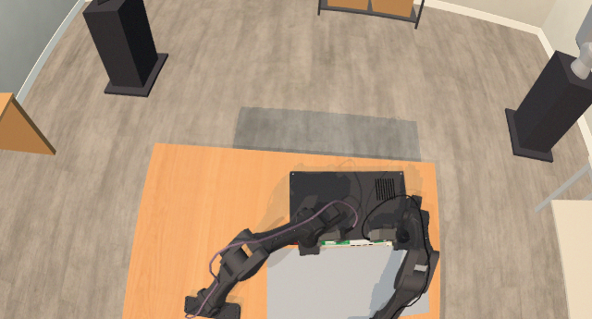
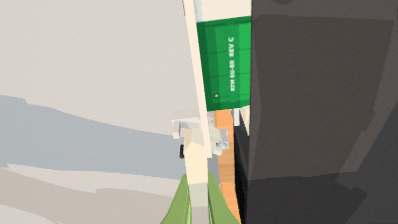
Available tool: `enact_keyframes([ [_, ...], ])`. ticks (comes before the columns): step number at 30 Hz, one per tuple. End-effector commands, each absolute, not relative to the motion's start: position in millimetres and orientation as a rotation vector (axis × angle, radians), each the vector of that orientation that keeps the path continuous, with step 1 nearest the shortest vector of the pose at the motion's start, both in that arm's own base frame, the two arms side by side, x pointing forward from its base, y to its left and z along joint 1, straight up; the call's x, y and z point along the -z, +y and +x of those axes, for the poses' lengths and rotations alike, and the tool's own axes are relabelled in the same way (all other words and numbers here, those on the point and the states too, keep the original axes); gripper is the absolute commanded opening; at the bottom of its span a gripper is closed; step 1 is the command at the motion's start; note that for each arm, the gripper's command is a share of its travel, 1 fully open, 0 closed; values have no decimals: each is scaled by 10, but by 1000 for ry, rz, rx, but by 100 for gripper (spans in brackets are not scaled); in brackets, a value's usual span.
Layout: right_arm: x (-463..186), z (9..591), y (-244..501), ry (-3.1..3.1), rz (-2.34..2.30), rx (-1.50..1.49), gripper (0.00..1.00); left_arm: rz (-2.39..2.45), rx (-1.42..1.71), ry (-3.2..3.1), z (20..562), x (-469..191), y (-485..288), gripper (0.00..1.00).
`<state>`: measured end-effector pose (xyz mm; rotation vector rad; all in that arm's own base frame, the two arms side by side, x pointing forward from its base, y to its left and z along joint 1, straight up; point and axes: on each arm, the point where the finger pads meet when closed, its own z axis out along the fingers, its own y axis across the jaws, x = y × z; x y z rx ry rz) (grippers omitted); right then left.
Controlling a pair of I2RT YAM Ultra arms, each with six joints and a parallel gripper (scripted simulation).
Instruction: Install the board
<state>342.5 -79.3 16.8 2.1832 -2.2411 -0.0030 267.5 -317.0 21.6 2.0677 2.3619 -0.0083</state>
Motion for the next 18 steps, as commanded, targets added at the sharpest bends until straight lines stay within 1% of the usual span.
enact_keyframes([
  [1,-197,3519,-765,-2266,2182,-12,3,2033,-4,2398,2749,-217,-3161,3],
  [18,-205,3523,-753,-2335,2130,-19,3,1961,-13,2456,2760,-219,-3161,3],
])
